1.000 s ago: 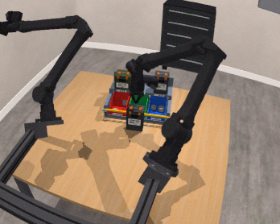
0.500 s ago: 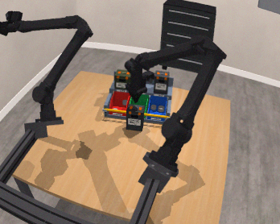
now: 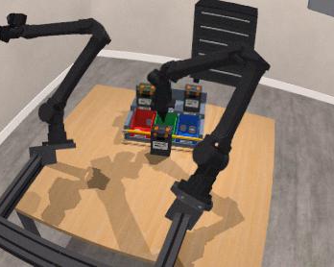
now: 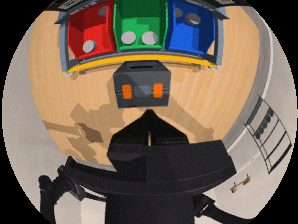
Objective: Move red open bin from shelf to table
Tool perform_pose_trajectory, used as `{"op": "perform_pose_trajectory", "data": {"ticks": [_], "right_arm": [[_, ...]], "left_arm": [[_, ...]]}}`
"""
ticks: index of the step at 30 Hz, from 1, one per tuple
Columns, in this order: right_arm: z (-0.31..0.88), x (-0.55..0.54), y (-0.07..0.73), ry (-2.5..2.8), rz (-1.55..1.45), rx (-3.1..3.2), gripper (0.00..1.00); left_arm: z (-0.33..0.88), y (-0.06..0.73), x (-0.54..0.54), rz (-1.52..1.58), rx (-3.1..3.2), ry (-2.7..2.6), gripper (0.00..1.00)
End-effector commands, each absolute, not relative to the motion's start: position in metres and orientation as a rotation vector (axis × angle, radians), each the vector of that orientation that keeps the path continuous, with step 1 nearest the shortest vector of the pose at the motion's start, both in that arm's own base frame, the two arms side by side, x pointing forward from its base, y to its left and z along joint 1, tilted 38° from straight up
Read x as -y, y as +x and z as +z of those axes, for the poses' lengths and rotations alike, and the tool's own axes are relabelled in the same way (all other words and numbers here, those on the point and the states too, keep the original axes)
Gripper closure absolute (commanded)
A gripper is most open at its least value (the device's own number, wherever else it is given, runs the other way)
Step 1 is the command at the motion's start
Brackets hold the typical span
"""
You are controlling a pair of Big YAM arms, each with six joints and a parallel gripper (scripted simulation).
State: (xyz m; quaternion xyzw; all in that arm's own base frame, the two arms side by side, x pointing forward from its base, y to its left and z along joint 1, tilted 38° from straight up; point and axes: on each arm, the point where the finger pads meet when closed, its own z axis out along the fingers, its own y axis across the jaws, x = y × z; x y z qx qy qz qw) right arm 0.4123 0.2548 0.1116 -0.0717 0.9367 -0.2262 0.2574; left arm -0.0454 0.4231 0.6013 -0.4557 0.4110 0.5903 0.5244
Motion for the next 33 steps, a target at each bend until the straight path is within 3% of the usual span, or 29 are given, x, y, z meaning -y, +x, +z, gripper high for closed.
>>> {"op": "perform_pose_trajectory", "data": {"ticks": [1, 24, 33], "right_arm": [[0.1302, -0.2712, 0.4154, -0.564, -0.679, -2.510, 1.00], [0.1347, -0.2695, 0.4142, -1.928, -0.985, -2.033, 1.00], [0.1347, -0.2694, 0.4142, -2.172, -0.973, -1.830, 1.00]], "left_arm": [[0.6388, -0.0484, -0.4090, 1.435, -0.938, -1.057, 0.00], [0.6388, -0.0484, -0.4090, 1.435, -0.938, -1.057, 0.00], [0.6388, -0.0484, -0.4090, 1.435, -0.938, -1.057, 0.00]]}}
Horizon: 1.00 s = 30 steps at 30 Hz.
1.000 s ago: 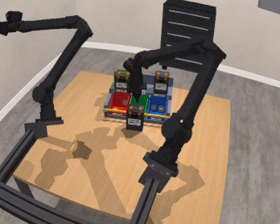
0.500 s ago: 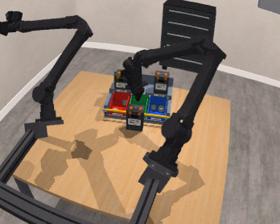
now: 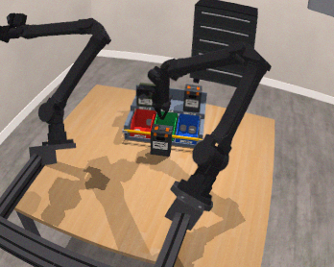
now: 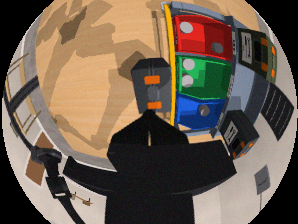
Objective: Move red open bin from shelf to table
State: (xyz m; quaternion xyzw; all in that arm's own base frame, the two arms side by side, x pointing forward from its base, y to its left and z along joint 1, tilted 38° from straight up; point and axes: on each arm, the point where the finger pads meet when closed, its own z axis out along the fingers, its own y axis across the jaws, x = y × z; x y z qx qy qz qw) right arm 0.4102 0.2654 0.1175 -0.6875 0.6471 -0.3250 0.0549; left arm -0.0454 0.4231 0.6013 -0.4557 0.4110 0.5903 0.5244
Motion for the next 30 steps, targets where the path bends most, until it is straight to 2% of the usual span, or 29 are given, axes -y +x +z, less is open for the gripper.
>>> {"op": "perform_pose_trajectory", "data": {"ticks": [1, 30], "right_arm": [[0.1347, -0.2694, 0.4143, -2.172, -0.973, -1.830, 1.00], [0.1383, -0.2722, 0.4175, -2.153, -0.968, -1.830, 1.00]], "left_arm": [[0.6388, -0.0484, -0.4090, 1.435, -0.938, -1.057, 0.00], [0.6388, -0.0484, -0.4090, 1.435, -0.938, -1.057, 0.00]]}}
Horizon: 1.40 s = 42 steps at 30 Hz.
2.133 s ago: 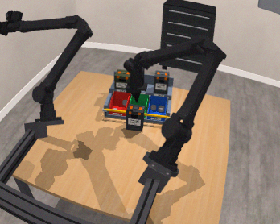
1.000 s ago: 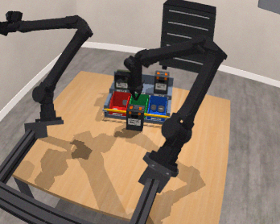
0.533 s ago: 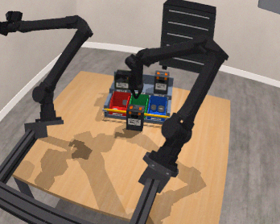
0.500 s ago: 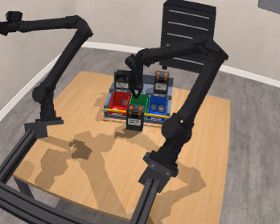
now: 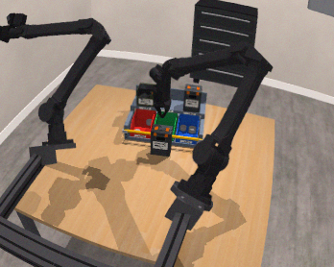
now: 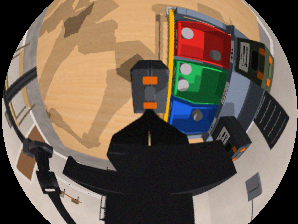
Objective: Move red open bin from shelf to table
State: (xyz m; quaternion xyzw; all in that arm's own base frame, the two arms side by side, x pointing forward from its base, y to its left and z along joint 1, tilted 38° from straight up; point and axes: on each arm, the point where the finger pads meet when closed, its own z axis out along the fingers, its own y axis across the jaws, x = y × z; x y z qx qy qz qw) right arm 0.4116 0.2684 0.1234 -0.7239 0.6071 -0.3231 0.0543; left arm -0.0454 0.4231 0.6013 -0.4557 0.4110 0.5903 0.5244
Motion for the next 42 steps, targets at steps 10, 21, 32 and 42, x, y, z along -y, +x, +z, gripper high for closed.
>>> {"op": "perform_pose_trajectory", "data": {"ticks": [10, 21, 32, 42], "right_arm": [[0.1376, -0.2711, 0.4167, -2.153, -0.967, -1.829, 1.00], [0.1393, -0.2769, 0.4139, -2.170, -0.973, -1.825, 0.00], [0.1394, -0.2745, 0.4126, -2.166, -0.971, -1.824, 0.00], [0.1359, -0.2719, 0.4112, -2.170, -0.970, -1.826, 0.00]], "left_arm": [[0.6388, -0.0484, -0.4090, 1.435, -0.938, -1.057, 0.00], [0.6388, -0.0484, -0.4090, 1.435, -0.938, -1.057, 0.00], [0.6388, -0.0484, -0.4090, 1.435, -0.938, -1.057, 0.00], [0.6388, -0.0484, -0.4090, 1.435, -0.938, -1.057, 0.00]]}}
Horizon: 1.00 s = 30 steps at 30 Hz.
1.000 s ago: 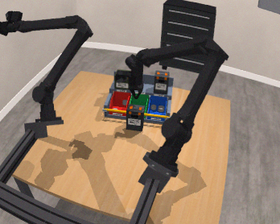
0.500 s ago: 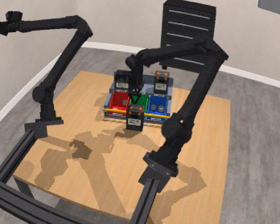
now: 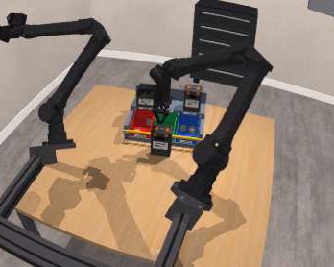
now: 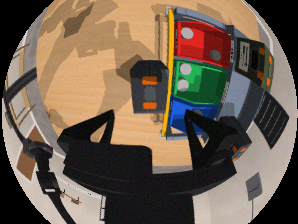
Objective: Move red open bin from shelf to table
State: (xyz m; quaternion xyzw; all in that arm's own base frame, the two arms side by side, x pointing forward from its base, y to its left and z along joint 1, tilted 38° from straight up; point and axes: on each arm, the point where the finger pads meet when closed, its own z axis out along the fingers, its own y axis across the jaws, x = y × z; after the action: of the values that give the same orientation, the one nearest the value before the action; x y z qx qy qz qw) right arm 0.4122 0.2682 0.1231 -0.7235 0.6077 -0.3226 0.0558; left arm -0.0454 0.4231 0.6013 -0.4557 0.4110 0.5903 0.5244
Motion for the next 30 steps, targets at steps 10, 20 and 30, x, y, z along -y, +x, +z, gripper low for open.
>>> {"op": "perform_pose_trajectory", "data": {"ticks": [10, 20, 30], "right_arm": [[0.138, -0.273, 0.413, -2.161, -0.968, -1.824, 0.00], [0.128, -0.268, 0.417, -2.176, -0.972, -1.832, 0.00], [0.113, -0.267, 0.422, -2.196, -0.974, -1.834, 0.00]], "left_arm": [[0.639, -0.048, -0.409, 1.435, -0.938, -1.057, 0.00], [0.639, -0.048, -0.409, 1.435, -0.938, -1.057, 0.00], [0.639, -0.048, -0.409, 1.435, -0.938, -1.057, 0.00]]}}
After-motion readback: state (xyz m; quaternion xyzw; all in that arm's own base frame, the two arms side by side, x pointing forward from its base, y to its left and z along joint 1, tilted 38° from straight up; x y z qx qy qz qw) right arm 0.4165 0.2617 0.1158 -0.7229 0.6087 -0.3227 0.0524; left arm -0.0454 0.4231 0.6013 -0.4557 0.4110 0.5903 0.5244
